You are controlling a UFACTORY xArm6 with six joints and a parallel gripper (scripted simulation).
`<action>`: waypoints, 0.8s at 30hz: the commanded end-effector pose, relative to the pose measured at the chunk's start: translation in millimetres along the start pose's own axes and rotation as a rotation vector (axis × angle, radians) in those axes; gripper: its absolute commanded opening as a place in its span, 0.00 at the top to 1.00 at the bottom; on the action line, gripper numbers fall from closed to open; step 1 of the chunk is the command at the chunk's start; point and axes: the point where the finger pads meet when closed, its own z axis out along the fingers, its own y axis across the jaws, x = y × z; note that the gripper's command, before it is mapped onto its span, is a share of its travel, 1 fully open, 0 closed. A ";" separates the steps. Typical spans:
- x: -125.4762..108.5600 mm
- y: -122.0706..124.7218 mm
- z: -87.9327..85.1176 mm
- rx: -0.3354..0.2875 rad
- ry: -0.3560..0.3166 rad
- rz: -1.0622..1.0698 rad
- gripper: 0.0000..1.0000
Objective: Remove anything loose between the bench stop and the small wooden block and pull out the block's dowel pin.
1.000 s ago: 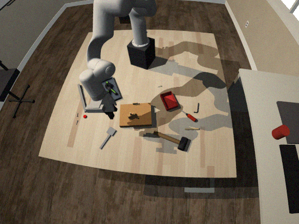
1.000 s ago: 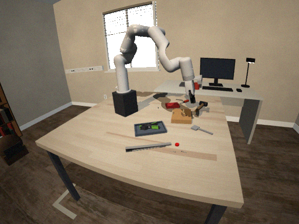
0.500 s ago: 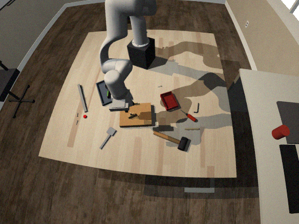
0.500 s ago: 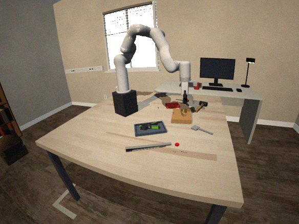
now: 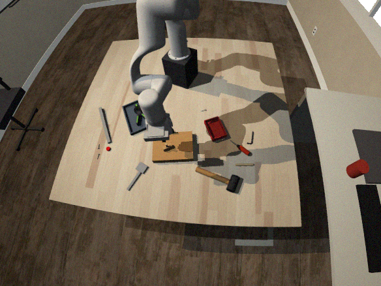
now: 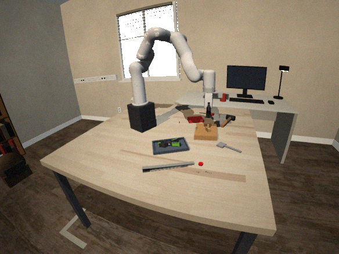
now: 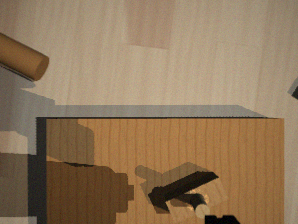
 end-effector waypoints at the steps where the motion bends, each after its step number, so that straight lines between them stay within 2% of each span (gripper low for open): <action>1: 1.8 0.1 -1.7 -0.001 0.004 0.000 1.00; 10: 1.8 0.1 -1.7 -0.001 0.004 -0.031 1.00; 19: 2.2 -0.6 -1.7 -0.002 0.004 -0.350 1.00; 24: 2.2 -0.7 -1.7 -0.003 0.004 -0.405 1.00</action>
